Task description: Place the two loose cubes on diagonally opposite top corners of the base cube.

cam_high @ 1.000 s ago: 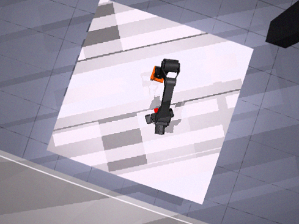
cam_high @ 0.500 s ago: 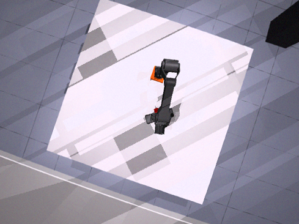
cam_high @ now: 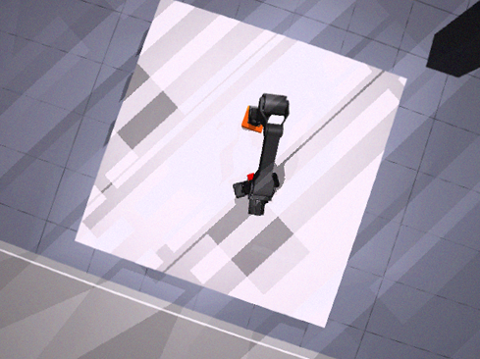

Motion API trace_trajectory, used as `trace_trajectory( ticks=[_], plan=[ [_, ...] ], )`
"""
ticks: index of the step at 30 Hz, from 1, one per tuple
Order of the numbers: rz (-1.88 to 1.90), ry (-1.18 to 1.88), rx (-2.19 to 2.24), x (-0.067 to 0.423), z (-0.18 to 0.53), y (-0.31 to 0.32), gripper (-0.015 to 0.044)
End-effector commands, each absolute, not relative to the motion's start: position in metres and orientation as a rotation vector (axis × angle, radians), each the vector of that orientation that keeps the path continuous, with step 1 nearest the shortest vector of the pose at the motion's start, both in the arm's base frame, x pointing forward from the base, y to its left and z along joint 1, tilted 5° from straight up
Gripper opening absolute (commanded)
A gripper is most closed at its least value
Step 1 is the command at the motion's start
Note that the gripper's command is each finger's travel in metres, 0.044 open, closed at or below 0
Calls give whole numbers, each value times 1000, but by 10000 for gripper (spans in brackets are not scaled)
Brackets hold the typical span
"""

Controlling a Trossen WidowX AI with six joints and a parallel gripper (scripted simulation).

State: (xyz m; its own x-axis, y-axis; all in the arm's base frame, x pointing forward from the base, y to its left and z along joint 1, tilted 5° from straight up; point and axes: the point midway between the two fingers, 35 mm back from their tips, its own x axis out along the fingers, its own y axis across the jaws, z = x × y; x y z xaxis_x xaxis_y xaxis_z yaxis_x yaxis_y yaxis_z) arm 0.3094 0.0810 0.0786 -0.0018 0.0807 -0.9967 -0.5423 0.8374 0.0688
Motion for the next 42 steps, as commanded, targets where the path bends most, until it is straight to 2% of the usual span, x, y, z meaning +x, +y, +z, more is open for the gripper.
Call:
trace_trajectory(
  ticks=[1,42],
  plan=[
    [509,1489,-387,312,87,81,205],
    [508,1489,-387,312,137,76,205]
  ],
)
